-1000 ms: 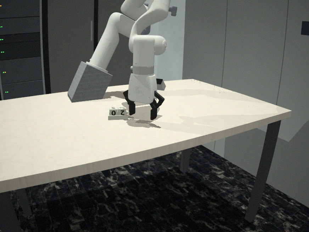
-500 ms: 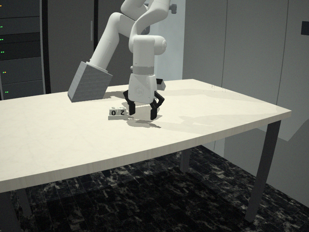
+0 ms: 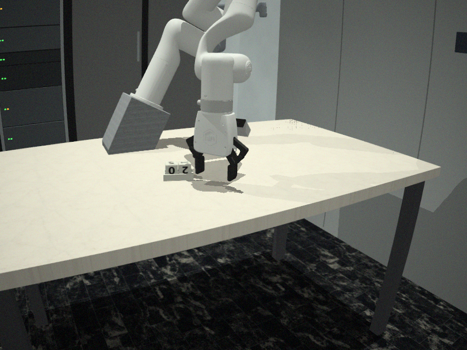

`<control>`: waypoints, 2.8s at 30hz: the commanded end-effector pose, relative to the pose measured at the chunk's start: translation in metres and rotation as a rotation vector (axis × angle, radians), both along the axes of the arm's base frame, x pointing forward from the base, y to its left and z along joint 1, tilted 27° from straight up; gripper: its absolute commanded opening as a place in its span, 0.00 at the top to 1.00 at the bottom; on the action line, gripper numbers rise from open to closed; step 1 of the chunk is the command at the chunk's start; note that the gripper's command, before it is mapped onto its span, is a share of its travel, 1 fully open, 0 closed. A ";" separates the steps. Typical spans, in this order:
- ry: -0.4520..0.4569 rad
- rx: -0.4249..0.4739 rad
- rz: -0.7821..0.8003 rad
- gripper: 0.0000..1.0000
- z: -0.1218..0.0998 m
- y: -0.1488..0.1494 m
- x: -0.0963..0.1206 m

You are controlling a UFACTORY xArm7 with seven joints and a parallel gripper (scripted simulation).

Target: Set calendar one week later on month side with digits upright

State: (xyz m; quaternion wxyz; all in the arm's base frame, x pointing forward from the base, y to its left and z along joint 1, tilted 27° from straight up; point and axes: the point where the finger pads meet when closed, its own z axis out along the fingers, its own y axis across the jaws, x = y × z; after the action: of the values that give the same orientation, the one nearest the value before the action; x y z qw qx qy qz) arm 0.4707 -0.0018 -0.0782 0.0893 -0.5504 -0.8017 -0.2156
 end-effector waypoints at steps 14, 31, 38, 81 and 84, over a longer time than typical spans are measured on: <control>-0.003 -0.002 -0.002 0.00 0.001 -0.002 0.001; -0.003 -0.002 -0.002 0.00 0.001 -0.002 0.001; -0.003 -0.002 -0.002 0.00 0.001 -0.002 0.001; 0.192 0.040 -0.395 0.00 0.018 -0.036 -0.015; 0.226 0.048 -0.464 0.00 0.018 -0.037 -0.016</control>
State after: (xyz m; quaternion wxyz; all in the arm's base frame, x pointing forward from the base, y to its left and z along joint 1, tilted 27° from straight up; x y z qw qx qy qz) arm 0.4554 -0.0349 -0.0603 0.1267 -0.6888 -0.6858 -0.1981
